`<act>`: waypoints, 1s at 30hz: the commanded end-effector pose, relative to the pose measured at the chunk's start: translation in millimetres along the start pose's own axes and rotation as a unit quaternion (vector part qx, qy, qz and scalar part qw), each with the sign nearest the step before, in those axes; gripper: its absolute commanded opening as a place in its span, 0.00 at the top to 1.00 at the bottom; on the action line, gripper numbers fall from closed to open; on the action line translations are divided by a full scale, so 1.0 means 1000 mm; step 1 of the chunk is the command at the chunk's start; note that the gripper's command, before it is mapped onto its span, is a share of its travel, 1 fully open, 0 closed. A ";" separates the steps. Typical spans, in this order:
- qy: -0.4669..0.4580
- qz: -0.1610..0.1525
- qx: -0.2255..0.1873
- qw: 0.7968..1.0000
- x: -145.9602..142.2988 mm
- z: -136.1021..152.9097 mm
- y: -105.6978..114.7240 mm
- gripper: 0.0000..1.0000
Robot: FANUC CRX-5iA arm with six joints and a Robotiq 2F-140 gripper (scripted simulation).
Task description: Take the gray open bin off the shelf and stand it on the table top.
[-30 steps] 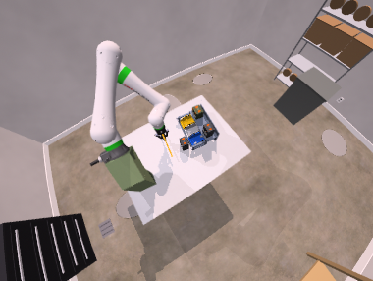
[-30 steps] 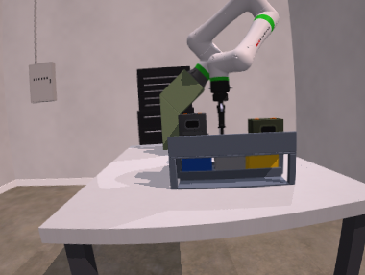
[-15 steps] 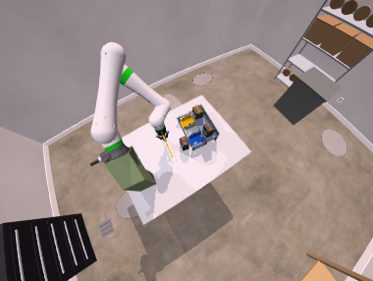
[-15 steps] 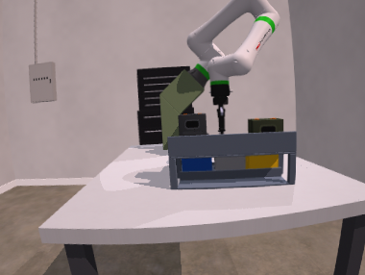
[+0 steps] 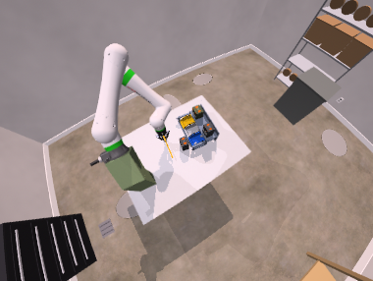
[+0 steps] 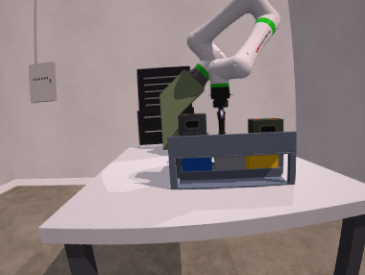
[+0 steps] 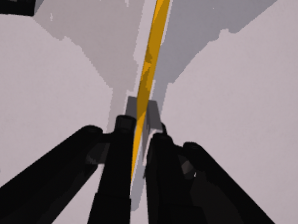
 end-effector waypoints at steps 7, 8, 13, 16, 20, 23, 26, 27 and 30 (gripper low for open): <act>0.000 0.000 0.000 1.000 0.000 0.000 -0.009 1.00; 0.000 0.000 0.000 1.000 0.000 0.000 -0.009 1.00; 0.000 0.000 0.000 1.000 0.000 0.000 -0.013 1.00; 0.000 0.000 0.000 1.000 -0.001 0.000 -0.025 1.00; 0.000 0.000 0.000 1.000 -0.001 0.000 -0.029 1.00; 0.000 0.000 0.000 1.000 -0.001 0.000 -0.029 1.00; 0.000 0.000 0.000 1.000 -0.001 0.000 -0.029 1.00; 0.000 0.000 0.000 1.000 -0.001 0.000 -0.029 1.00; 0.000 0.000 0.000 1.000 -0.001 0.000 -0.030 1.00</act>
Point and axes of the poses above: the point where the finger pads meet when closed, its own y axis back along the fingers, its own x axis across the jaws, z = x × y, the point moved 4 cm from there along y, back along the fingers, and after that the axes turned 5 degrees about -y, right-handed, at the moved point
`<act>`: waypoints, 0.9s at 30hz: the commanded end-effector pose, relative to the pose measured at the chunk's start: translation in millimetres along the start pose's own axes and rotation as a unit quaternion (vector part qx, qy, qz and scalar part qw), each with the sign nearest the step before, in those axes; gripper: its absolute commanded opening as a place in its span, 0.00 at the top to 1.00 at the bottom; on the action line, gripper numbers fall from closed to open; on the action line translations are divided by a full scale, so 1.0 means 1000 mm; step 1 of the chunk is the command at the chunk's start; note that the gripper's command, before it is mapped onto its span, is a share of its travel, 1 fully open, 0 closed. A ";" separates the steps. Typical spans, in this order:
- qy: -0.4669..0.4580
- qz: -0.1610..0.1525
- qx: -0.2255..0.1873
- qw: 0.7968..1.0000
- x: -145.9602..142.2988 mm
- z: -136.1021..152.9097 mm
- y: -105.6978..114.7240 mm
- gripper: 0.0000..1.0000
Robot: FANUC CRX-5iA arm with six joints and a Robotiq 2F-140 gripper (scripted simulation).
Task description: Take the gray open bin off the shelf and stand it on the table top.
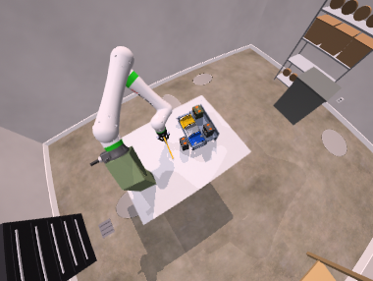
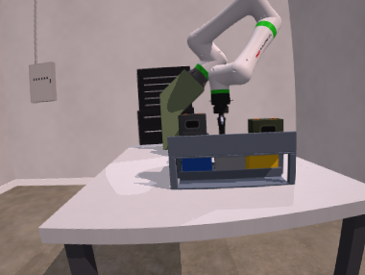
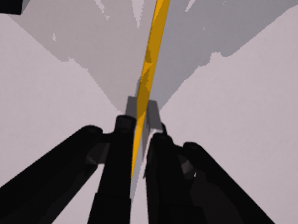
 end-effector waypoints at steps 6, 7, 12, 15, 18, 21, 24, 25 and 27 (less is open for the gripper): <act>0.000 0.000 0.000 1.000 0.000 0.000 -0.009 1.00; 0.000 0.000 0.000 1.000 0.000 0.000 -0.009 1.00; 0.000 0.000 0.000 1.000 0.000 0.000 -0.009 1.00; 0.000 0.000 0.000 1.000 0.000 0.000 -0.009 1.00; 0.000 0.000 0.000 1.000 0.000 0.000 -0.009 0.43; 0.000 0.000 0.000 1.000 0.000 0.000 -0.009 0.43; 0.000 0.000 0.000 1.000 0.000 0.000 -0.009 0.43; 0.000 0.000 0.000 1.000 0.000 0.000 -0.009 0.43; 0.000 0.000 0.000 1.000 0.000 0.000 -0.009 0.43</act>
Point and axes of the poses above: the point where the finger pads meet when closed, its own y axis back along the fingers, its own x axis across the jaws, z = x × y, the point moved 4 cm from there along y, back along the fingers, and after that the axes turned 5 degrees about -y, right-handed, at the moved point
